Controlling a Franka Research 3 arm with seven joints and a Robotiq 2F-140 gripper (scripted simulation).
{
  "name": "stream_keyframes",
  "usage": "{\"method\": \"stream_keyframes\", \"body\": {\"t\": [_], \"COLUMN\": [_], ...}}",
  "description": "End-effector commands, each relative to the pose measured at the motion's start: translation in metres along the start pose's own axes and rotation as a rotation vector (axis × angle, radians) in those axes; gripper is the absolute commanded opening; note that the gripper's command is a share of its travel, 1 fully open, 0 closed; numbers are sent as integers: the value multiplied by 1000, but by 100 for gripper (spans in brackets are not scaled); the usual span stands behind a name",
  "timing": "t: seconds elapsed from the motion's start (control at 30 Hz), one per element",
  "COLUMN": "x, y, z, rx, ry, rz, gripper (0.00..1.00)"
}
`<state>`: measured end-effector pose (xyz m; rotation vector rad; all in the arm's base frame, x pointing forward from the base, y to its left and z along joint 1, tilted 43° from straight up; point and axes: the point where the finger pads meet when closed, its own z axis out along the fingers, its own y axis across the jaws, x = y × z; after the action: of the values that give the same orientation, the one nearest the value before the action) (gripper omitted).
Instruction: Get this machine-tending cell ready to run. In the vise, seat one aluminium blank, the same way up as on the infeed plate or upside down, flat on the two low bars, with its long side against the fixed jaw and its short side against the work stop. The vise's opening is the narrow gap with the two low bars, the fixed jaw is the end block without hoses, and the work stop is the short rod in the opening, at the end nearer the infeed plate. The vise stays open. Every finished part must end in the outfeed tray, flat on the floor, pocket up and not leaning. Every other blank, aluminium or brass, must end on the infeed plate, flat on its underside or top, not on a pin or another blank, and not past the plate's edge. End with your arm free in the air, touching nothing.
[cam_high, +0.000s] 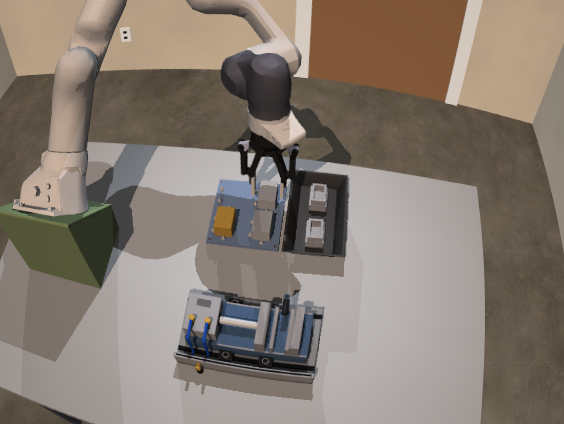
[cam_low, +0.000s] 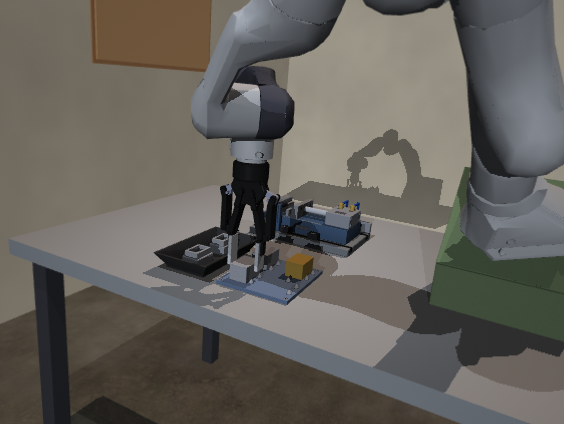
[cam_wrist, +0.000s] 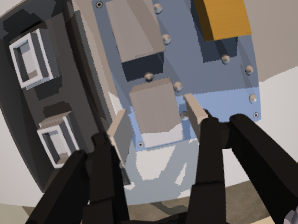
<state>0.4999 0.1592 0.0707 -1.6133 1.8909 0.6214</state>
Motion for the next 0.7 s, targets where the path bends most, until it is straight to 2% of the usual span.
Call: {"method": "stream_keyframes", "body": {"t": [0.0, 0.03, 0.67], "x": [-1, -1, -1], "y": [-1, -1, -1], "z": [1, 1, 1], "rx": [2, 2, 2], "ry": [1, 1, 1], "rz": [-7, -7, -7], "gripper": [40, 0, 0]}}
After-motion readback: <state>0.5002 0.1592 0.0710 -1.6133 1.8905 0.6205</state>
